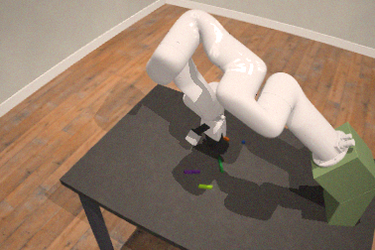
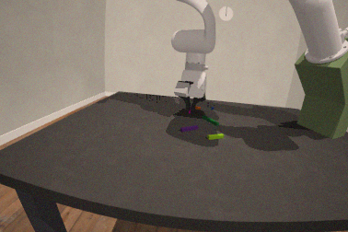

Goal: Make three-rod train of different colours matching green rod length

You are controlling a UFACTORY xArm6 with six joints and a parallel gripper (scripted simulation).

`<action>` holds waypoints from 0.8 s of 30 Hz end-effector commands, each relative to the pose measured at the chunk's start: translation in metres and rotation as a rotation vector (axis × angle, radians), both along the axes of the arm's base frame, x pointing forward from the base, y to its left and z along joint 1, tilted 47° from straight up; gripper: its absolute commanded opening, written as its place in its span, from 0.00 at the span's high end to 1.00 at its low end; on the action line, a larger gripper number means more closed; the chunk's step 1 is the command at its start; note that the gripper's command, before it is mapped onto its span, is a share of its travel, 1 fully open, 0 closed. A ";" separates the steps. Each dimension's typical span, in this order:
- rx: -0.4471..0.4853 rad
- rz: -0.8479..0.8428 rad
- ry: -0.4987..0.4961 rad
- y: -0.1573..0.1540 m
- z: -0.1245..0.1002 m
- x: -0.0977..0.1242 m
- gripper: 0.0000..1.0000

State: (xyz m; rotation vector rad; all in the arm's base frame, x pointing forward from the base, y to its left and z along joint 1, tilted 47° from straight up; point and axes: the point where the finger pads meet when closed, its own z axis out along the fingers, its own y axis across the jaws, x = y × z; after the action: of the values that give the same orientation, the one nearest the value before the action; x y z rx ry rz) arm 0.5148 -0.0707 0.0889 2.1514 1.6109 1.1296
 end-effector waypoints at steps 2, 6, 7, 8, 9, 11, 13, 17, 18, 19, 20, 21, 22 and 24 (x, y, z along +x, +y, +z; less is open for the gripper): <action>-0.001 -0.001 -0.001 0.000 0.001 0.000 0.96; -0.001 -0.001 -0.001 0.000 0.001 0.000 0.96; -0.001 -0.001 -0.001 0.000 0.001 0.000 0.96; -0.001 -0.001 -0.001 0.000 0.001 0.000 0.96; -0.001 -0.001 -0.001 0.000 0.001 0.000 0.96; -0.001 -0.001 -0.001 0.000 0.001 0.000 0.96; -0.001 -0.001 -0.001 0.000 0.001 0.000 0.96; -0.001 -0.001 -0.001 0.000 0.001 0.000 0.88; -0.001 -0.001 -0.001 0.000 0.001 0.000 0.88; -0.001 -0.001 -0.001 0.000 0.001 0.000 0.88; -0.001 -0.001 -0.001 0.000 0.001 0.000 0.84; -0.001 -0.001 -0.001 0.000 0.001 0.000 0.84; -0.001 -0.001 -0.001 0.000 0.001 0.000 0.84; -0.001 -0.001 -0.001 0.000 0.001 0.000 0.84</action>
State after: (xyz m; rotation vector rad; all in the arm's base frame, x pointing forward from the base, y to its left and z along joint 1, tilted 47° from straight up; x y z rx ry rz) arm 0.5148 -0.0707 0.0889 2.1514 1.6109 1.1296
